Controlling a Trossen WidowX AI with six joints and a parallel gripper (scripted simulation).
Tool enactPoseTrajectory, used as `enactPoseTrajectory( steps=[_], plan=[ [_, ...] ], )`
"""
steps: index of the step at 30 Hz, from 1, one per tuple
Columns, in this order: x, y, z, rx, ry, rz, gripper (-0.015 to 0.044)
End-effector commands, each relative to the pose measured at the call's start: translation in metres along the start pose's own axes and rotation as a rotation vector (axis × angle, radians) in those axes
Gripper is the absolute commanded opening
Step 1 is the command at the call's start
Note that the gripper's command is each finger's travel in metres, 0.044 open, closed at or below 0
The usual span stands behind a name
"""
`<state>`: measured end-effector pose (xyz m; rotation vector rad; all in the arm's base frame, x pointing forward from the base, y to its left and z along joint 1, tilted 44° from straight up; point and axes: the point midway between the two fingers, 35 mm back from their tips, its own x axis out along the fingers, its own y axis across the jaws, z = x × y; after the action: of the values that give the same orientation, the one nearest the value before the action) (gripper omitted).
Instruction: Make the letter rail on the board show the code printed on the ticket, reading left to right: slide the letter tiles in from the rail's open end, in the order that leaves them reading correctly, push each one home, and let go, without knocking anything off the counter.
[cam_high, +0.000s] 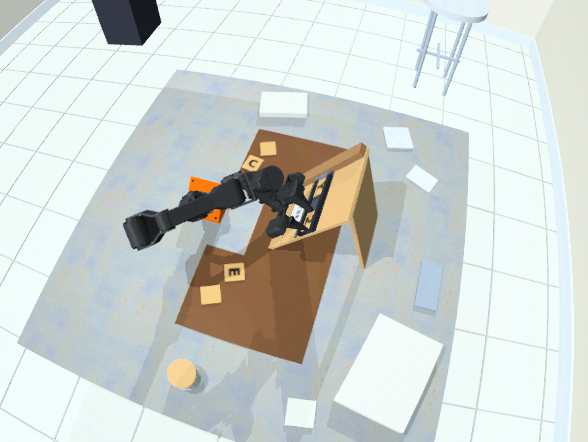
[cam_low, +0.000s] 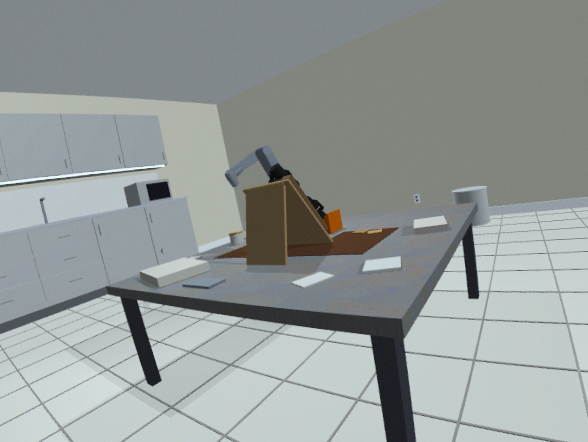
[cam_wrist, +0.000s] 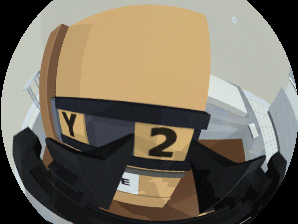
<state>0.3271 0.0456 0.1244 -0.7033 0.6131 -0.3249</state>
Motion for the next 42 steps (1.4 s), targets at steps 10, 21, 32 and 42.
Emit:
enactPoseTrajectory(
  steps=[10,21,32,42],
  plan=[
    [0.0,0.008,0.0,0.007,0.001,-0.004,0.0],
    [0.0,0.015,0.0,0.007,0.001,-0.004,0.0],
    [0.0,0.021,0.0,0.008,0.001,-0.004,0.0],
    [0.0,0.027,0.0,0.008,0.001,-0.004,0.0]
  ],
)
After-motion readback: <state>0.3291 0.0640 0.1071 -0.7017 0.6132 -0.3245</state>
